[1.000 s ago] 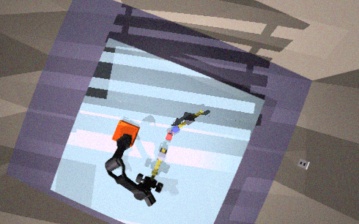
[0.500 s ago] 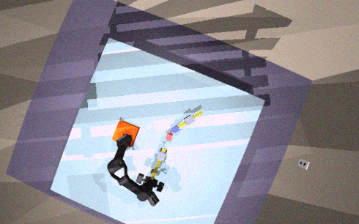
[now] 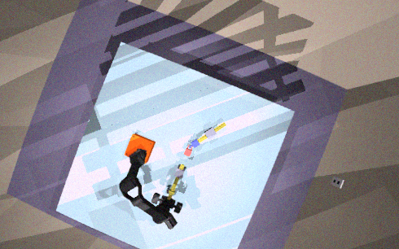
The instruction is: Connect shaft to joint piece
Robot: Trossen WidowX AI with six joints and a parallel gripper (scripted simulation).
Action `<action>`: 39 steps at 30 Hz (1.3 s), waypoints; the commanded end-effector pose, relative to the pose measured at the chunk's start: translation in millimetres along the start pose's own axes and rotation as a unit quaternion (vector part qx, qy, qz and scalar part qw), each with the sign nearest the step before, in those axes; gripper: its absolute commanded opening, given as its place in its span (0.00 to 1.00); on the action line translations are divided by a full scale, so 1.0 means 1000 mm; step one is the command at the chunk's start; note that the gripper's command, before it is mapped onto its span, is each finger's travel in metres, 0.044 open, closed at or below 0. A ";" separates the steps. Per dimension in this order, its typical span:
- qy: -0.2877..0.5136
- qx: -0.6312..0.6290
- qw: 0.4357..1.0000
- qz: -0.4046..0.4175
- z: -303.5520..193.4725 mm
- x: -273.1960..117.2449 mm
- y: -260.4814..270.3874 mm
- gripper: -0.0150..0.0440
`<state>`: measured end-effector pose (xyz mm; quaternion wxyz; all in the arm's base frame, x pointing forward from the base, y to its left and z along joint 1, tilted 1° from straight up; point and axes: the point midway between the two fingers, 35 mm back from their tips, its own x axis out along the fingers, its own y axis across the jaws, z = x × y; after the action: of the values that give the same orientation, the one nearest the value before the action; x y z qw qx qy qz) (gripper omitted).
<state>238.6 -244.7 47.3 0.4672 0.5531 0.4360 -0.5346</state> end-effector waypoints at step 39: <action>0.004 0.002 1.000 -0.011 -0.063 0.001 0.001 0.25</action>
<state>249.7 -187.7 46.5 0.4588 0.5488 0.4439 -0.5396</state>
